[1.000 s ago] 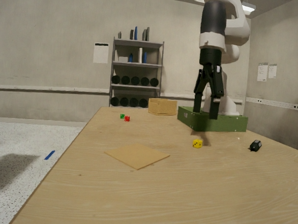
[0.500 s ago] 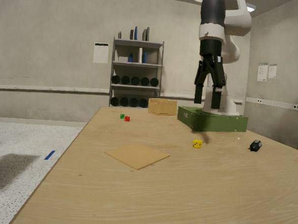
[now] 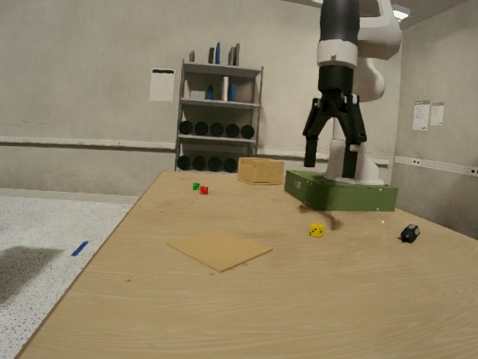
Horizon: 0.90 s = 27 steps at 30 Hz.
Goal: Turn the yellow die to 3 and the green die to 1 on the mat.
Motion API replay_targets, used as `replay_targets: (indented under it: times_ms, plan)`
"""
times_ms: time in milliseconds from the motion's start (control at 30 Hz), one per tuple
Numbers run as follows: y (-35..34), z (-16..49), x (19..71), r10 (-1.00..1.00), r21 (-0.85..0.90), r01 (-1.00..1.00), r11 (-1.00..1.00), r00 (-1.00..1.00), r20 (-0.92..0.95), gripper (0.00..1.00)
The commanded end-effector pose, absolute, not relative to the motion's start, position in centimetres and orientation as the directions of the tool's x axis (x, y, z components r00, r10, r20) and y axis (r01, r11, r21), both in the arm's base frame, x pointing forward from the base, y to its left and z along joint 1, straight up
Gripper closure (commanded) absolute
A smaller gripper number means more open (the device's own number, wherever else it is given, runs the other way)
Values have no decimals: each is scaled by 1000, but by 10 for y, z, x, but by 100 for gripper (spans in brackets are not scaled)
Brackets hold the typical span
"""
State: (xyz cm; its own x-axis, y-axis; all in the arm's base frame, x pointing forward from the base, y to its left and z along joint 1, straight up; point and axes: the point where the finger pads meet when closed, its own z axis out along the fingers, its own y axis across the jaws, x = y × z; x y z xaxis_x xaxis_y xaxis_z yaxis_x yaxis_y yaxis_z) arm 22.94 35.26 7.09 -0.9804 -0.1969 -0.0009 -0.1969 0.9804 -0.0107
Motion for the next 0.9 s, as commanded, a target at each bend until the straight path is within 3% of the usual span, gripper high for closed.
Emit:
replay_targets:
  times_ms: [0,267,867]
  plan:
    - [354,71,233,-363,4,-363,932,-932,1,0]
    - [354,68,236,-461,4,-461,887,-887,1,0]
    - [354,68,236,-461,4,-461,887,-887,1,0]
